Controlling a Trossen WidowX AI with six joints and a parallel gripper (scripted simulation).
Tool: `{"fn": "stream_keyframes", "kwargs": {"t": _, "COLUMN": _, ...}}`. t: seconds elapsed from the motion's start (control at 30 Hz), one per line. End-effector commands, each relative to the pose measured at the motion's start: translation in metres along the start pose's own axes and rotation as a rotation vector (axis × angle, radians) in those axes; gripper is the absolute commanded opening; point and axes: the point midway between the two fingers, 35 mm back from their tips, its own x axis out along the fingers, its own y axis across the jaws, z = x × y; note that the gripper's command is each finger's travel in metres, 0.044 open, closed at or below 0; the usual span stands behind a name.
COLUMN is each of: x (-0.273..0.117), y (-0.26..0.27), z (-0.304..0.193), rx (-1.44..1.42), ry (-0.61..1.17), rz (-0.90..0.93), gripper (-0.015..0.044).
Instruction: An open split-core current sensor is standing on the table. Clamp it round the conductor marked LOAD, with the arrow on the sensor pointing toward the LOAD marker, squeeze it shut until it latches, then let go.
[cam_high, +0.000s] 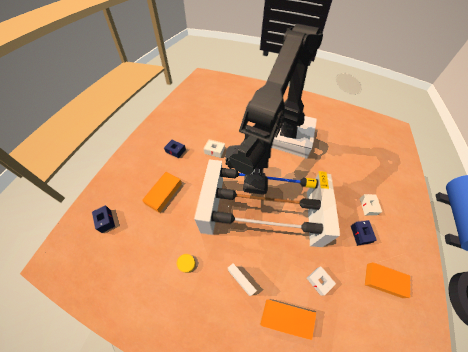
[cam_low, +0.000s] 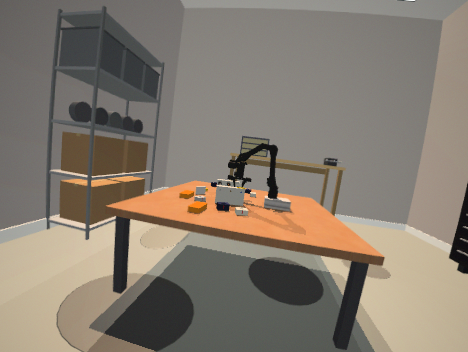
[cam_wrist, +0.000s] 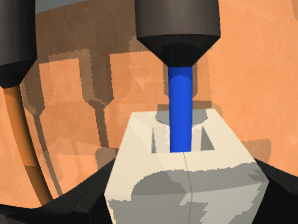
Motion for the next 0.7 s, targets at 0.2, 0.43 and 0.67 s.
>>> {"fn": "stream_keyframes", "kwargs": {"t": 0.2, "x": -0.0004, "y": 0.0, "z": 0.0002, "rx": 0.0, "ry": -0.001, "rz": 0.0, "gripper": 0.0262}}
{"fn": "stream_keyframes", "kwargs": {"t": 0.43, "x": -0.0004, "y": 0.0, "z": 0.0002, "rx": 0.0, "ry": -0.001, "rz": 0.0, "gripper": 0.0262}}
{"fn": "stream_keyframes", "kwargs": {"t": 0.67, "x": -0.0004, "y": 0.0, "z": 0.0002, "rx": 0.0, "ry": -0.001, "rz": 0.0, "gripper": 0.0262}}
